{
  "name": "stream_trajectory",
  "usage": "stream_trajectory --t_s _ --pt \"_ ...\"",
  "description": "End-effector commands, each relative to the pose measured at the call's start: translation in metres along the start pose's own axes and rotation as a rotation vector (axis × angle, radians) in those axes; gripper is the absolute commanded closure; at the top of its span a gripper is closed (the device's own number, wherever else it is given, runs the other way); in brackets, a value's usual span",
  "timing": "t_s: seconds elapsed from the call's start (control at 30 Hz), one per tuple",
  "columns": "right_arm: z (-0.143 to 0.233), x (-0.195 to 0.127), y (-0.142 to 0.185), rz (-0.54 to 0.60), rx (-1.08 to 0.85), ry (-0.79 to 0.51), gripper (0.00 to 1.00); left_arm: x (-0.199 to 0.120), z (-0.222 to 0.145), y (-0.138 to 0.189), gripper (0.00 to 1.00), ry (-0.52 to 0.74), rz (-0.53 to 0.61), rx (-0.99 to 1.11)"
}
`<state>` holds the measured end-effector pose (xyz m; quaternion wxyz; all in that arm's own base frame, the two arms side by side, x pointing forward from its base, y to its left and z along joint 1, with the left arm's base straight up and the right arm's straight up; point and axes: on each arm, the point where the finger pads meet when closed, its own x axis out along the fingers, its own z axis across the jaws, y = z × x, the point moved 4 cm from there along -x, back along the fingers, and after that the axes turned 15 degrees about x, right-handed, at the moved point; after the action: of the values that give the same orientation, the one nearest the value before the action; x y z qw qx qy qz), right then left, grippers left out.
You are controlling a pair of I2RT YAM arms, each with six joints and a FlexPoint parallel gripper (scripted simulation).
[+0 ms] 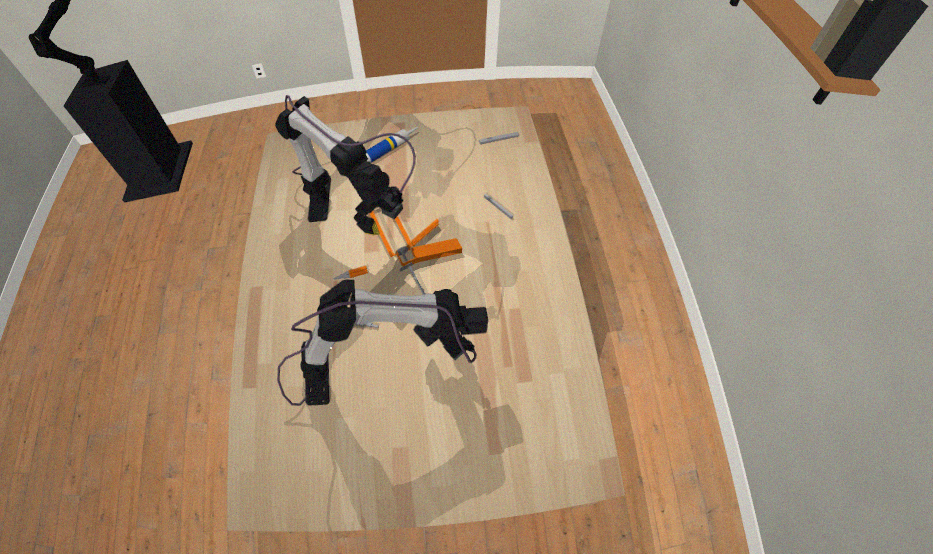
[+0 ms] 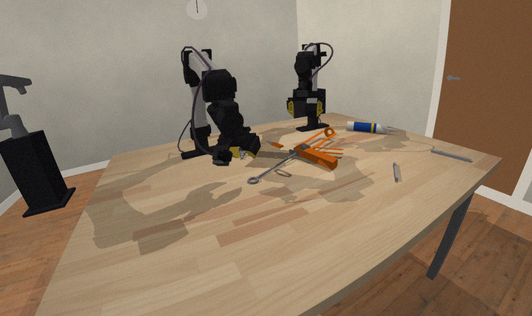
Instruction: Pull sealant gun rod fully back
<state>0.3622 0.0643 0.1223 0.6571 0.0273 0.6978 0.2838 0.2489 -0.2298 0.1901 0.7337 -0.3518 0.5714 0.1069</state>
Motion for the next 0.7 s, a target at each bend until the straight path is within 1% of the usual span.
stream_trajectory --t_s 0.0,0.1,0.13,0.23,0.67 --pt "0.0025 -0.0048 0.0004 -0.011 -0.018 -0.022 0.34 -0.0013 0.0023 0.0021 0.0 0.034 -0.061 0.112" --pt "0.0025 -0.0048 0.0004 -0.011 -0.018 -0.022 0.34 -0.0023 0.0032 0.0033 0.0 0.033 -0.064 0.111" --pt "0.0025 -0.0048 0.0004 -0.011 -0.018 -0.022 0.34 0.0058 0.0042 0.0057 0.0 0.029 -0.035 0.099" --pt "0.0025 -0.0048 0.0004 -0.011 -0.018 -0.022 0.34 0.0062 0.0042 0.0094 0.0 0.029 -0.019 0.088" --pt "0.0025 -0.0048 0.0004 -0.011 -0.018 -0.022 0.34 0.0025 0.0036 0.0043 0.0 0.028 -0.034 0.091"
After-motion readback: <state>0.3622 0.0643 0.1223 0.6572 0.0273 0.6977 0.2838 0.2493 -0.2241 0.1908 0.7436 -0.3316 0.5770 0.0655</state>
